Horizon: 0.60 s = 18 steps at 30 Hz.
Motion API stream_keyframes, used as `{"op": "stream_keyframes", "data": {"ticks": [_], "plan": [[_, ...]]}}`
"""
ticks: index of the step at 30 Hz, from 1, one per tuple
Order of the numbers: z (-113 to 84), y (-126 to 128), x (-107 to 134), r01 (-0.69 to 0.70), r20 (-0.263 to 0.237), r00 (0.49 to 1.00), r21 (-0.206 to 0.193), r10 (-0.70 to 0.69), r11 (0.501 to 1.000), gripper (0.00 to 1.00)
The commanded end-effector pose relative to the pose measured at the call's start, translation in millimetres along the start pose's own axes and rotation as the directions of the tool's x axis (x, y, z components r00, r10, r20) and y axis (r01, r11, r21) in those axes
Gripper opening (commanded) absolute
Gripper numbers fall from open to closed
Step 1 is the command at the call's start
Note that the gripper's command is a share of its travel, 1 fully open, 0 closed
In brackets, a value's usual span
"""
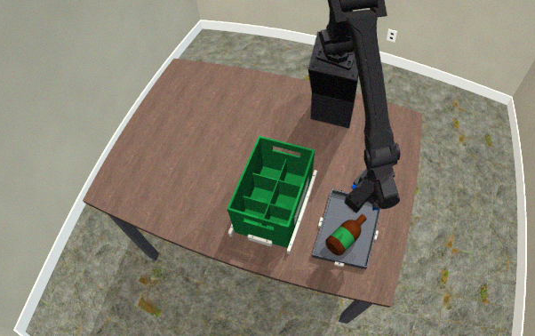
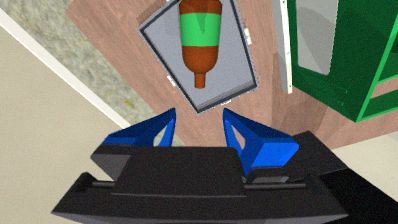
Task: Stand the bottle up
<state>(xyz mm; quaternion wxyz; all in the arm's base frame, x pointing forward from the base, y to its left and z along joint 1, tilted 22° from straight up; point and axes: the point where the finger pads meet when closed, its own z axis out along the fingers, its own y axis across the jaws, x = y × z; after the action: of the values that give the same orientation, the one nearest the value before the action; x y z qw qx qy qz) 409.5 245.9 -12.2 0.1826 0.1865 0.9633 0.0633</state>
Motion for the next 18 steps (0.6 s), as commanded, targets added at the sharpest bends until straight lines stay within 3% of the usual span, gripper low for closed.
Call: {"op": "stream_keyframes", "data": {"ticks": [1, 18], "plan": [[2.0, 1.7, 0.3, -0.009, 0.003, 1.0, -0.002, 0.009, 1.0, 0.61], [12.6, 4.8, -9.7, -0.012, 0.013, 1.0, -0.01, 0.012, 1.0, 0.61]]}}
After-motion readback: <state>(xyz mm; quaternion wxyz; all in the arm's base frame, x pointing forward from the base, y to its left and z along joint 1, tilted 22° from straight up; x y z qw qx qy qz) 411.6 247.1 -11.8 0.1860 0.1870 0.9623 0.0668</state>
